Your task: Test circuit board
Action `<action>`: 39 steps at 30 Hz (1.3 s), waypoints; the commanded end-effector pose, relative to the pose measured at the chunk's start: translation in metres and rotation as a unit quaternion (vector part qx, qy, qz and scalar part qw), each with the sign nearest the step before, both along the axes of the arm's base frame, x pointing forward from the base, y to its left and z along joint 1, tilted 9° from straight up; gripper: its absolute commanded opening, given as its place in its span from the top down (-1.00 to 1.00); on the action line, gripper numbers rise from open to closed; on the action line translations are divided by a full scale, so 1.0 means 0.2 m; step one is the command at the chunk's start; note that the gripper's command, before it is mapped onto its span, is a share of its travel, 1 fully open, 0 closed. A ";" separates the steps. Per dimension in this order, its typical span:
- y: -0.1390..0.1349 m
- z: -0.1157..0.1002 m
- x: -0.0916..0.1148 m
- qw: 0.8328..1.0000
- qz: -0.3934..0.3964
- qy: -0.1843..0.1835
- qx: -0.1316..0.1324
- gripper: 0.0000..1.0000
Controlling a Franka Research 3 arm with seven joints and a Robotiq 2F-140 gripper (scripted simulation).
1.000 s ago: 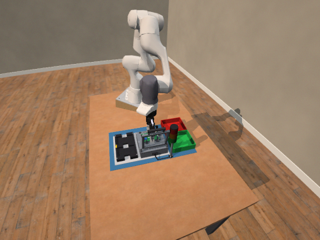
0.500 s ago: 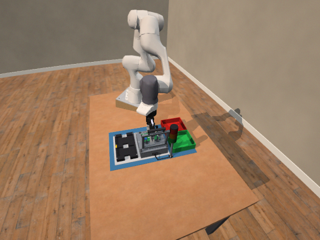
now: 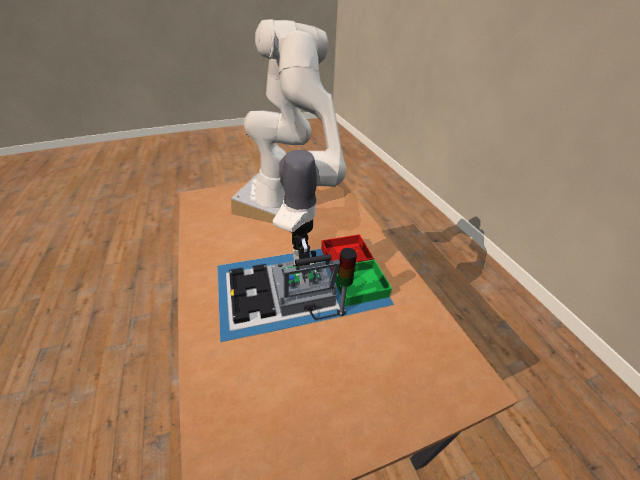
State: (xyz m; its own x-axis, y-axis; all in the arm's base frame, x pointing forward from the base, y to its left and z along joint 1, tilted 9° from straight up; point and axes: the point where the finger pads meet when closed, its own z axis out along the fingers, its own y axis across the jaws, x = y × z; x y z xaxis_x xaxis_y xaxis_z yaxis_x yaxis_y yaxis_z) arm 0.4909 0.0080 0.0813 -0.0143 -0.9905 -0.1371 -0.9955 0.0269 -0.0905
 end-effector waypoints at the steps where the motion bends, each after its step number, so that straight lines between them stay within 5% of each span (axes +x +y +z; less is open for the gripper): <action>1: 0.00 0.01 0.00 1.000 0.001 0.000 -0.001 -0.16; 14: -0.02 0.19 -0.02 1.000 0.001 0.000 -0.001 -0.16; 28: -0.11 0.86 -0.08 1.000 0.001 0.000 -0.001 -0.16; 39: -0.15 1.15 -0.11 1.000 0.001 0.000 -0.001 -0.16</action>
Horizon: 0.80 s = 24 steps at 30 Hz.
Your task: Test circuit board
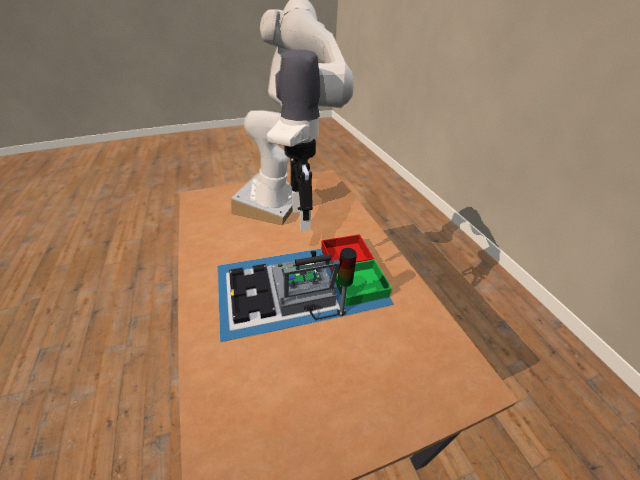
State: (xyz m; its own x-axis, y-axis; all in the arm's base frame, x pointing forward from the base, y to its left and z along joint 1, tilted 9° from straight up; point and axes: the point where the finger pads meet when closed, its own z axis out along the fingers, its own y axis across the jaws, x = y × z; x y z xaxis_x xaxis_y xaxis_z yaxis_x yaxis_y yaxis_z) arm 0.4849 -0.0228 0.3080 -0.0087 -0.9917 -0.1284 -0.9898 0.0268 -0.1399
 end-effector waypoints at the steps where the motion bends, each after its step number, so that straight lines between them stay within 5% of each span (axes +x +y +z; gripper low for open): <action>1: 0.00 0.02 -0.08 1.000 0.001 0.024 0.004 -0.16; 11: 0.00 0.04 -0.08 1.000 0.001 0.024 0.004 -0.16; 12: 0.00 0.04 -0.08 1.000 0.001 0.024 0.004 0.40; 24: 0.00 0.04 -0.08 1.000 0.001 0.024 0.004 0.40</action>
State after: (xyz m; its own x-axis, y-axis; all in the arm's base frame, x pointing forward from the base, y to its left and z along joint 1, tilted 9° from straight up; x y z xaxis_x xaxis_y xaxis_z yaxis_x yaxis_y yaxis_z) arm 0.4698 -0.0219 0.3158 -0.0095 -0.9904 -0.1376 -0.9953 0.0226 -0.0942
